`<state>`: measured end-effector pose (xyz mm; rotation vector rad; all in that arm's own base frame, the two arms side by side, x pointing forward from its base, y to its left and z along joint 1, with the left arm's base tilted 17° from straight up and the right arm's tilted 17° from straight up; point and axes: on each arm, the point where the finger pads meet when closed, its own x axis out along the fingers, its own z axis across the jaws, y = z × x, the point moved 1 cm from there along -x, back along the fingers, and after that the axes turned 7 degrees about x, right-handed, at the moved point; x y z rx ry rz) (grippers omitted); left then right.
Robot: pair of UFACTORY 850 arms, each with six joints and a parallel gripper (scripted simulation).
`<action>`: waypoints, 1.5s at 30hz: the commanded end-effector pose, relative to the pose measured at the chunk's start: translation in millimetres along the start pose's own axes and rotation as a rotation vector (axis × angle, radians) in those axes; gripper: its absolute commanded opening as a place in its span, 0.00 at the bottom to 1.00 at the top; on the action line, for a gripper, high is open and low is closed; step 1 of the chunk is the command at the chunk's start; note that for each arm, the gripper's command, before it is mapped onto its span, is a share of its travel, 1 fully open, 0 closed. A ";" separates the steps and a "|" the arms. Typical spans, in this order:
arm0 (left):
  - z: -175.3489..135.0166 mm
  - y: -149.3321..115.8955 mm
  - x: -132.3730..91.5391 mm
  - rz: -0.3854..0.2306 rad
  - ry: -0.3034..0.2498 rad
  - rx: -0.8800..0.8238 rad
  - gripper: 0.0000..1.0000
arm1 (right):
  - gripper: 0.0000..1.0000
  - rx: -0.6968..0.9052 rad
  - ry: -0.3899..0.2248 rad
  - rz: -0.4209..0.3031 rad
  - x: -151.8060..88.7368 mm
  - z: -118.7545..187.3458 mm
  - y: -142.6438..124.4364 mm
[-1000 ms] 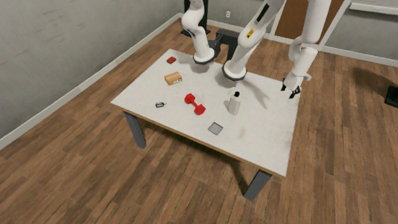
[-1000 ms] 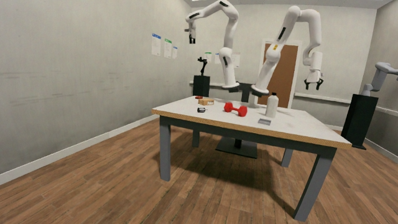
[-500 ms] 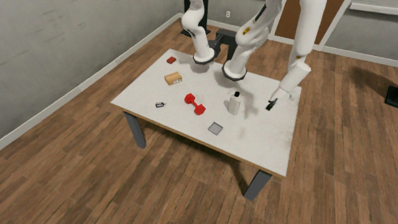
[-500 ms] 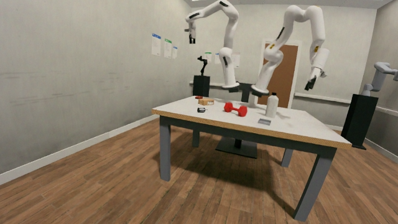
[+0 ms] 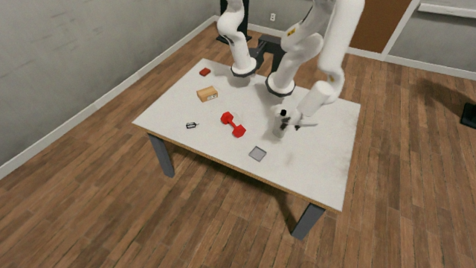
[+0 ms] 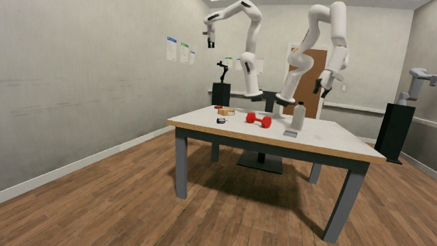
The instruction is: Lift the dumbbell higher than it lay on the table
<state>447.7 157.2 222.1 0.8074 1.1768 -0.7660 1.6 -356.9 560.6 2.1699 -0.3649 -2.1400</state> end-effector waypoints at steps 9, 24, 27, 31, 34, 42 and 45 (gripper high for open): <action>120.2 -53.8 94.3 -0.072 0.120 0.653 1.00 | 1.00 0.000 0.000 0.002 -0.8 0.0 0.4; 196.4 -191.1 207.9 -0.182 0.120 1.466 1.00 | 1.00 0.000 0.000 0.002 -0.8 0.0 0.4; 207.7 -224.7 233.2 -0.215 0.108 1.645 1.00 | 1.00 0.000 0.000 0.002 -0.8 0.0 0.4; 218.6 -252.8 256.5 -0.258 0.091 1.878 1.00 | 1.00 0.000 0.000 0.002 -0.8 0.0 0.4; 218.7 -253.0 256.6 -0.291 0.084 2.049 1.00 | 1.00 0.000 0.000 0.002 -0.8 0.0 0.4; 219.1 -253.5 256.7 -0.345 0.116 2.405 1.00 | 1.00 0.000 0.000 0.002 -0.8 0.0 0.4; 219.2 -254.0 256.7 -0.359 0.154 2.548 1.00 | 1.00 0.000 0.000 0.002 -0.8 0.0 0.4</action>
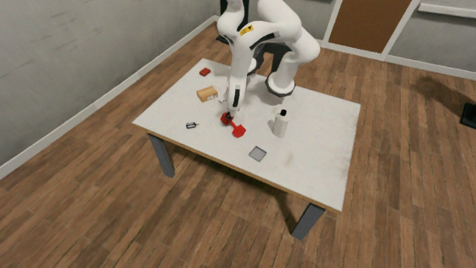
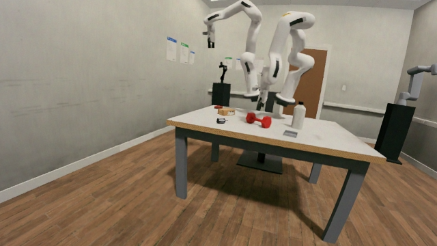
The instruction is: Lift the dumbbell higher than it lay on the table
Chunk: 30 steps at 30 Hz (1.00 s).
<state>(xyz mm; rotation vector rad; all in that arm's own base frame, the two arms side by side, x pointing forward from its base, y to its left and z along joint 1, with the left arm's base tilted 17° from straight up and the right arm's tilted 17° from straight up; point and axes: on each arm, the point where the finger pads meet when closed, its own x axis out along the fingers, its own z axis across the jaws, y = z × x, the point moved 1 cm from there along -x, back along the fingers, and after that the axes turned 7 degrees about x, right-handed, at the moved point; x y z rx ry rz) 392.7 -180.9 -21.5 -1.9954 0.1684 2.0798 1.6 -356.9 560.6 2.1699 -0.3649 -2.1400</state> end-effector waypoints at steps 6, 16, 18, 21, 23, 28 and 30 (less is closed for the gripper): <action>2.5 3.1 0.5 -0.203 0.153 0.358 1.00 | 1.00 0.000 0.000 0.002 -0.8 0.0 0.4; 2.5 3.1 0.5 -0.203 0.153 0.358 1.00 | 1.00 0.000 0.000 0.002 -0.8 0.0 0.4; 2.5 3.1 0.5 -0.203 0.153 0.358 1.00 | 1.00 0.000 0.000 0.002 -0.8 0.0 0.4; 2.5 3.1 0.5 -0.203 0.153 0.358 1.00 | 1.00 0.000 0.000 0.002 -0.8 0.0 0.4; 2.5 3.1 0.5 -0.203 0.153 0.358 1.00 | 1.00 0.000 0.000 0.002 -0.8 0.0 0.4; 2.5 3.1 0.5 -0.203 0.153 0.358 1.00 | 1.00 0.000 0.000 0.002 -0.8 0.0 0.4; 2.5 3.1 0.5 -0.203 0.153 0.358 1.00 | 1.00 0.000 0.000 0.002 -0.8 0.0 0.4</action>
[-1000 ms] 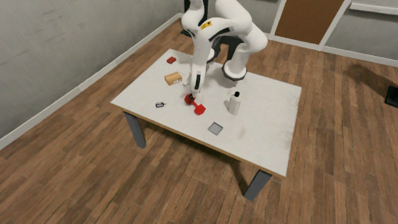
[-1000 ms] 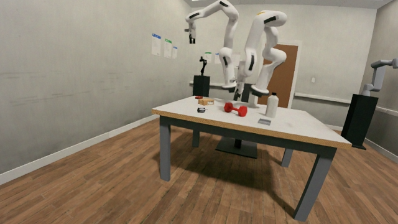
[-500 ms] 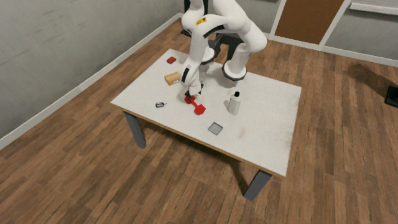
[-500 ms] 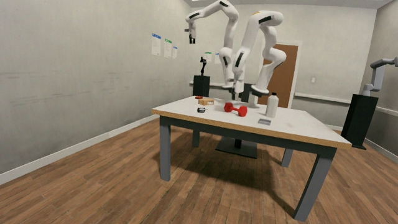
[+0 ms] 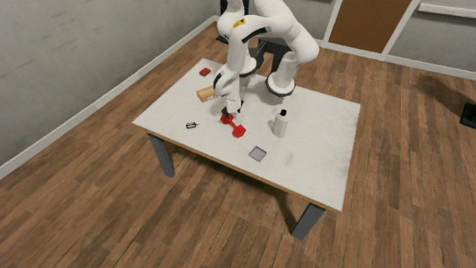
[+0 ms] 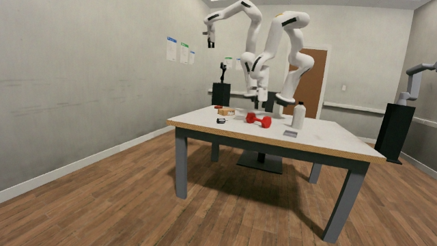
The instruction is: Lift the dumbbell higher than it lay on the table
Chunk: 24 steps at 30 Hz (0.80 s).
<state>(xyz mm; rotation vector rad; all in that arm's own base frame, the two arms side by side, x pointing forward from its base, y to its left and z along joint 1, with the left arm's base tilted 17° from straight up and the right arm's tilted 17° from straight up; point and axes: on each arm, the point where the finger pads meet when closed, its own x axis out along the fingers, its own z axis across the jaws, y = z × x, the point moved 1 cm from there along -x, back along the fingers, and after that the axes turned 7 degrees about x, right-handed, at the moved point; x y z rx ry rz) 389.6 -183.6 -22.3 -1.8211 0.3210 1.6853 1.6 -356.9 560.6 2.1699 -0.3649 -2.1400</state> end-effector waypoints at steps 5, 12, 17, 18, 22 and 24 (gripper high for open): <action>0.4 -0.3 -0.1 -0.010 0.045 -0.004 1.00 | 1.00 0.000 0.000 0.002 -0.8 0.0 0.4; 0.4 -0.3 -0.1 -0.010 0.045 -0.004 1.00 | 1.00 0.000 0.000 0.002 -0.8 0.0 0.4; -0.1 -0.7 6.2 -0.011 0.045 -0.004 1.00 | 1.00 0.000 0.000 0.002 -0.8 0.0 0.4; -0.5 -0.9 11.1 -0.012 0.045 -0.004 1.00 | 1.00 0.000 0.000 0.002 -0.8 0.0 0.4; -1.8 -1.1 42.1 -0.011 0.045 -0.004 1.00 | 1.00 0.000 0.000 0.002 -0.8 0.0 0.4; -2.8 -1.3 63.4 -0.011 0.045 -0.004 1.00 | 1.00 0.000 0.000 0.002 -0.8 0.0 0.4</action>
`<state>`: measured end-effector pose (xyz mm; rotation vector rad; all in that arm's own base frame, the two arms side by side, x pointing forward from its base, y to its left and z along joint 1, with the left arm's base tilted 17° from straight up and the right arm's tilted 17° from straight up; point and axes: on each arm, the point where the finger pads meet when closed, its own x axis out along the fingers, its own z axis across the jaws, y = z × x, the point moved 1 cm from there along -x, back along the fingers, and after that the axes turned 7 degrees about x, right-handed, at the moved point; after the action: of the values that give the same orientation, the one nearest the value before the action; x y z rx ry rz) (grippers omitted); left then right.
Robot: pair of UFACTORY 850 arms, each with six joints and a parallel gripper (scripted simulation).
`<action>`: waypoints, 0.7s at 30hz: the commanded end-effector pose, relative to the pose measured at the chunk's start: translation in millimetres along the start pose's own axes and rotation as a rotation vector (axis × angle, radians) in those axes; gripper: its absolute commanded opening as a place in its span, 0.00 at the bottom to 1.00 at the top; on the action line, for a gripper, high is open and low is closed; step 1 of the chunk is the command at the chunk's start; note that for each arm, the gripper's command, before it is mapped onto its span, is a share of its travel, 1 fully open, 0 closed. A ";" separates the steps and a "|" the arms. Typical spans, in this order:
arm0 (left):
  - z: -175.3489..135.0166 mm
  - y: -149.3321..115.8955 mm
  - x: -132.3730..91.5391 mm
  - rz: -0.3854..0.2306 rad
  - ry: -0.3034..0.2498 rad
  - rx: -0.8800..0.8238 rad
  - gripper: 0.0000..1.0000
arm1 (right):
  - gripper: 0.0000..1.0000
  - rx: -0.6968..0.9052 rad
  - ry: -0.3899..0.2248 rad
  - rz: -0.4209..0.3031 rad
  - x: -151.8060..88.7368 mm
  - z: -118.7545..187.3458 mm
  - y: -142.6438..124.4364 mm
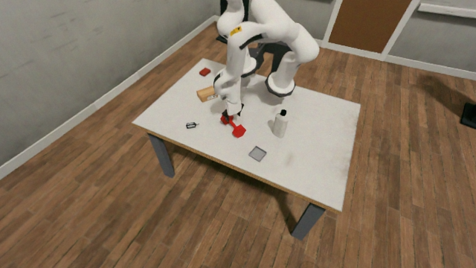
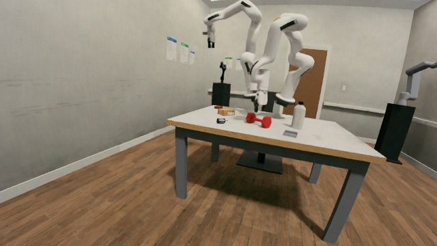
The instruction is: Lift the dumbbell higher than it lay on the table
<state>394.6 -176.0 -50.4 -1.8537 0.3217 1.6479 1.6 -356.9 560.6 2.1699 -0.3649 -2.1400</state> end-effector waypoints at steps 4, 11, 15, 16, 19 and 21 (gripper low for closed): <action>-1.3 0.1 61.5 0.001 0.010 -0.001 1.00 | 1.00 0.000 0.000 0.002 -0.8 0.0 0.4; -0.8 0.5 71.1 0.002 0.010 -0.001 1.00 | 1.00 0.000 0.000 0.002 -0.8 0.0 0.4; -0.8 0.5 71.1 0.002 0.010 -0.001 1.00 | 1.00 0.000 0.000 0.002 -0.8 0.0 0.4; -0.8 0.5 71.1 0.002 0.010 -0.001 1.00 | 1.00 0.000 0.000 0.002 -0.8 0.0 0.4; -0.8 0.5 71.1 0.002 0.010 -0.001 1.00 | 1.00 0.000 0.000 0.002 -0.8 0.0 0.4; -0.8 0.5 71.1 0.002 0.010 -0.001 1.00 | 1.00 0.000 0.000 0.002 -0.8 0.0 0.4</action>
<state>407.9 -160.7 -118.7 -1.8625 0.3265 1.6416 1.6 -356.9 560.6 2.1699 -0.3649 -2.1400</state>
